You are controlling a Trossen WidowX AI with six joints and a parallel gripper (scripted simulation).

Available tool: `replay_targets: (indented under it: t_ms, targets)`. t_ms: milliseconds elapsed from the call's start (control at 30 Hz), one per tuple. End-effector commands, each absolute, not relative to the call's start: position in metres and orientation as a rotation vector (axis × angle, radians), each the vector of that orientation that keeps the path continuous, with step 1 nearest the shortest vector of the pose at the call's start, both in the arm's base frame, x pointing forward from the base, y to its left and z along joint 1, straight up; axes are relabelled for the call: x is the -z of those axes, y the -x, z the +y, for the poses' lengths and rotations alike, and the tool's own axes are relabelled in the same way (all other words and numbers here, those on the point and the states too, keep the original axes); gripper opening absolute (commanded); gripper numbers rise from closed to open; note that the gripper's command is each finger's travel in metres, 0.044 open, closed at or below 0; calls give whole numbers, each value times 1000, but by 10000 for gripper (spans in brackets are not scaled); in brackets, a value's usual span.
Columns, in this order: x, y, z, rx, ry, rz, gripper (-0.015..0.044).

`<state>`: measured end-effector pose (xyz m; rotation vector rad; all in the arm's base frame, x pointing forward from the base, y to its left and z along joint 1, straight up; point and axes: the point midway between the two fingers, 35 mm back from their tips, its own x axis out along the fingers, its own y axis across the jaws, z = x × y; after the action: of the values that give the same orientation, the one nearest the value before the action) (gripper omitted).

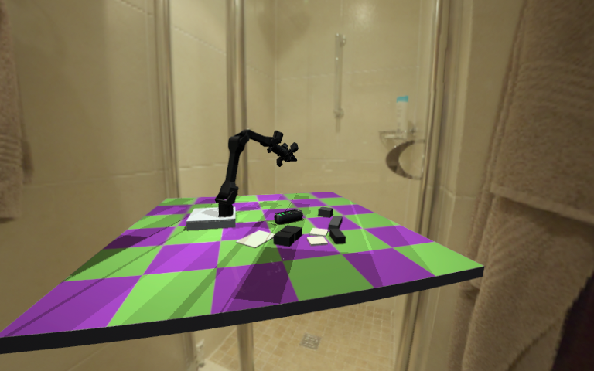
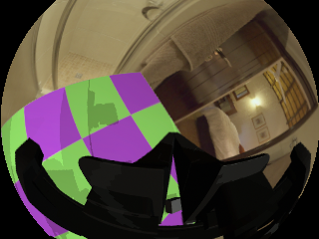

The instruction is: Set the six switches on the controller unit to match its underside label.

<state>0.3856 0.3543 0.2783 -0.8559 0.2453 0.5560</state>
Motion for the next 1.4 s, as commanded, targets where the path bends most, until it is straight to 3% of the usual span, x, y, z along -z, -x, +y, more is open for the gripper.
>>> replay_targets:
  t_ms: [0, 433, 833, 1367]
  targets:
    - [-241, -419, 312, -552, 892, 406, 0]
    - [-135, -462, 137, -542, 803, 959, 0]
    - [-62, -399, -27, -565, 220, 1523, 0]
    - [-46, -390, -41, -565, 126, 1567, 0]
